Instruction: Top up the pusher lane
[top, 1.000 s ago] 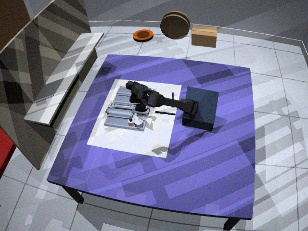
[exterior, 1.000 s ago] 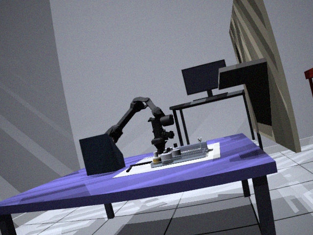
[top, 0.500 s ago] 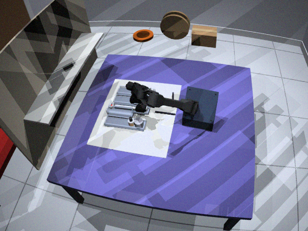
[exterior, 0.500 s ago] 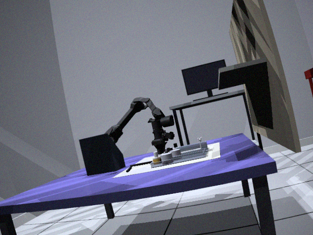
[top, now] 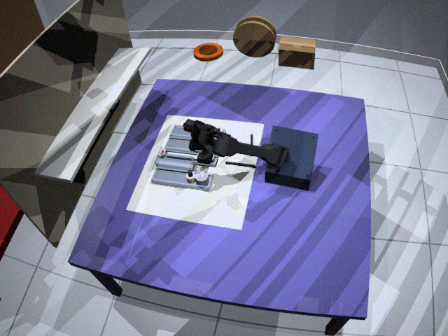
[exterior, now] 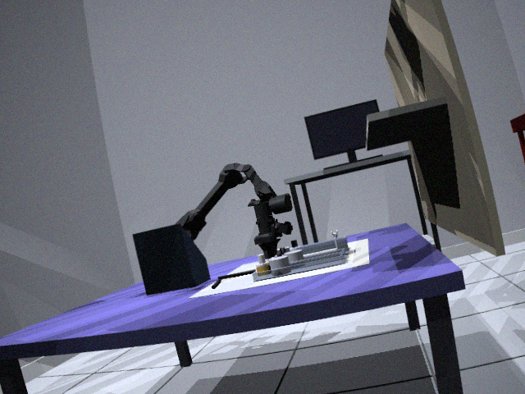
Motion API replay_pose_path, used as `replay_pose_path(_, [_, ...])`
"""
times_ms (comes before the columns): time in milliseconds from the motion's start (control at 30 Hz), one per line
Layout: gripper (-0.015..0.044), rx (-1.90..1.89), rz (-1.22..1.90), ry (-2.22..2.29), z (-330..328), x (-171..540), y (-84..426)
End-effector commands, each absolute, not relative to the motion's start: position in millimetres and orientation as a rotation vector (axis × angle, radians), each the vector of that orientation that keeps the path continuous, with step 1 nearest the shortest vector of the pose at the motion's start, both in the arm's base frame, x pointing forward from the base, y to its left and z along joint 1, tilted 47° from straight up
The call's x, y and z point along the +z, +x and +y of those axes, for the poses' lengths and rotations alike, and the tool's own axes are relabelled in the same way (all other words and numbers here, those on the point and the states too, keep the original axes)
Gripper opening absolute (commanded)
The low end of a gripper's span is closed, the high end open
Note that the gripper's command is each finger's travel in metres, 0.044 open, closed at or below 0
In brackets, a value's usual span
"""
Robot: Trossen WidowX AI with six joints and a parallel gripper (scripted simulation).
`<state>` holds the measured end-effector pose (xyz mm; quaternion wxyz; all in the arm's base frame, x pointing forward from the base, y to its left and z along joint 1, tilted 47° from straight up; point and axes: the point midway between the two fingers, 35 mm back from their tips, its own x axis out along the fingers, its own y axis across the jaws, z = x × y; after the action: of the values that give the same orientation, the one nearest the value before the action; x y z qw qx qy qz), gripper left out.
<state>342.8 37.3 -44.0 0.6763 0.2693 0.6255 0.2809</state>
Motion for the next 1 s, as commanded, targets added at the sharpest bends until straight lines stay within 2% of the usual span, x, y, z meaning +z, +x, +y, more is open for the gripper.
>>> replay_pose_path(0, [0.0,0.639,1.395,0.608,39.3,-42.9,344.4])
replay_pose_path(967, [0.0,0.639,1.396,0.608,39.4,-43.3,339.6])
